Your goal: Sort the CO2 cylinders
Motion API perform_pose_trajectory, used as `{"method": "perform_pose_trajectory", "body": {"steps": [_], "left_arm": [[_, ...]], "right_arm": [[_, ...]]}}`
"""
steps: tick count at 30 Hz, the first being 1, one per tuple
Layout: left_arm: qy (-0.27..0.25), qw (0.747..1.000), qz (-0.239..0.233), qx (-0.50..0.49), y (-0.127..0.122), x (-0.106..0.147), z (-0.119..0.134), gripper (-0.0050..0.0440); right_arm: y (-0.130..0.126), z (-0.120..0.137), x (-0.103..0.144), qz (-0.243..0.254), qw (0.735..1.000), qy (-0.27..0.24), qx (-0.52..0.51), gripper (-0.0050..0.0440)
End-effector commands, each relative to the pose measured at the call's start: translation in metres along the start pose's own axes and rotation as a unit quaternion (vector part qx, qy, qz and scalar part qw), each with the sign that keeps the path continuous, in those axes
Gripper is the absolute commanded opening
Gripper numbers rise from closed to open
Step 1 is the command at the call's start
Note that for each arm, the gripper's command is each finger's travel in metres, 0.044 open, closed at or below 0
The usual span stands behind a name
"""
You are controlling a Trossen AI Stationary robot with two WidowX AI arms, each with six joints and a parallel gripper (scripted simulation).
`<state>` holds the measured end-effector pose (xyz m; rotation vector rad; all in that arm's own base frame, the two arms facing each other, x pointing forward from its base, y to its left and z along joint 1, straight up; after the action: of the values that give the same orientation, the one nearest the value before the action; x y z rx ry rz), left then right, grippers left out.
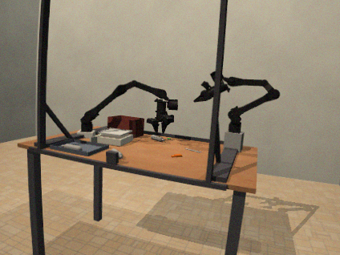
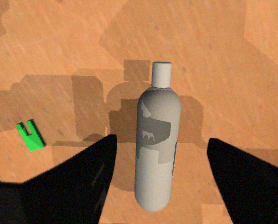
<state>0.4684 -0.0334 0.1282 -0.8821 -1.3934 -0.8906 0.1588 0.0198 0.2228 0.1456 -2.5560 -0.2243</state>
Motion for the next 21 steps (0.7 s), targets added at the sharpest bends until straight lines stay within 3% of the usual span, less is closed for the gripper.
{"method": "perform_pose_trajectory", "body": {"steps": [1,5,21], "left_arm": [[-0.007,1.0,-0.013,-0.006,0.001,0.011,-0.002,0.0254],[0.0,1.0,0.0,-0.006,0.0,-0.006,-0.002,0.0254],[0.0,1.0,0.0,-0.006,0.0,-0.027,-0.002,0.0254]], "right_arm": [[0.0,-0.003,0.002,-0.001,1.0,-0.005,0.0,0.044],[0.0,-0.003,0.002,-0.001,1.0,-0.005,0.0,0.044],[0.0,-0.003,0.002,-0.001,1.0,-0.005,0.0,0.044]]}}
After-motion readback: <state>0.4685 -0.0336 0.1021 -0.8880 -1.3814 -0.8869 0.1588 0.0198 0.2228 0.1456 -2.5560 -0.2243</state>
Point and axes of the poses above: on each arm, the point midway between the two fingers, 35 mm back from their tips, its own x axis back along the fingers, its own y axis across the jaws, z = x × y, the point moved 8 cm from there along x, back along the fingers, and after that the axes turned 13 degrees about -x, right-handed, at the moved point
